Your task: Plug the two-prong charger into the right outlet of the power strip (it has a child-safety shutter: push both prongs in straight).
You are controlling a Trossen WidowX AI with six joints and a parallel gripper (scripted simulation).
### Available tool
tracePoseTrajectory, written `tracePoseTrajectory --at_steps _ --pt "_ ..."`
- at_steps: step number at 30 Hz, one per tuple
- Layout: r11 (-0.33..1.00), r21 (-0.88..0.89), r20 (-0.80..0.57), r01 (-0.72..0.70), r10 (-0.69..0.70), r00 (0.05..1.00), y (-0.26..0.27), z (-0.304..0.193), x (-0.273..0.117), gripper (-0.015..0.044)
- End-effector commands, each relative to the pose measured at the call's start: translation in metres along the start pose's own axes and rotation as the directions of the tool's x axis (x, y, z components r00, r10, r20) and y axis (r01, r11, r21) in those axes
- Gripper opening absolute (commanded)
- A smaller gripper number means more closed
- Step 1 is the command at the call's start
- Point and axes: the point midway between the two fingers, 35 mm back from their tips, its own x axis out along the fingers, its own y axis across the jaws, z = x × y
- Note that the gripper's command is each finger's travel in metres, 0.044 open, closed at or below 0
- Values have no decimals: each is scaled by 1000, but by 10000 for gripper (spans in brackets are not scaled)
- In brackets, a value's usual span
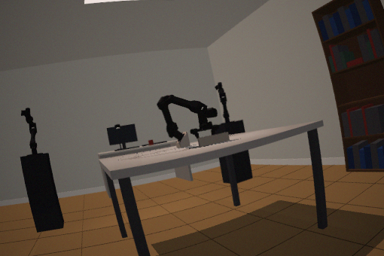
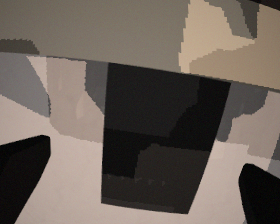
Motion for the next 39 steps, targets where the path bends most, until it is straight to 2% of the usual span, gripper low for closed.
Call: tracePoseTrajectory --at_steps 1,35,37,39 --pt "1000 6 4 -5 5 1000 1 -4 -1 440" --pt "1000 7 8 -5 5 1000 1 -45 3 440" --pt "1000 -4 76 5 -4 997 1 -39 -3 440" --pt "1000 -11 266 7 -4 964 3 -33 -26 440"
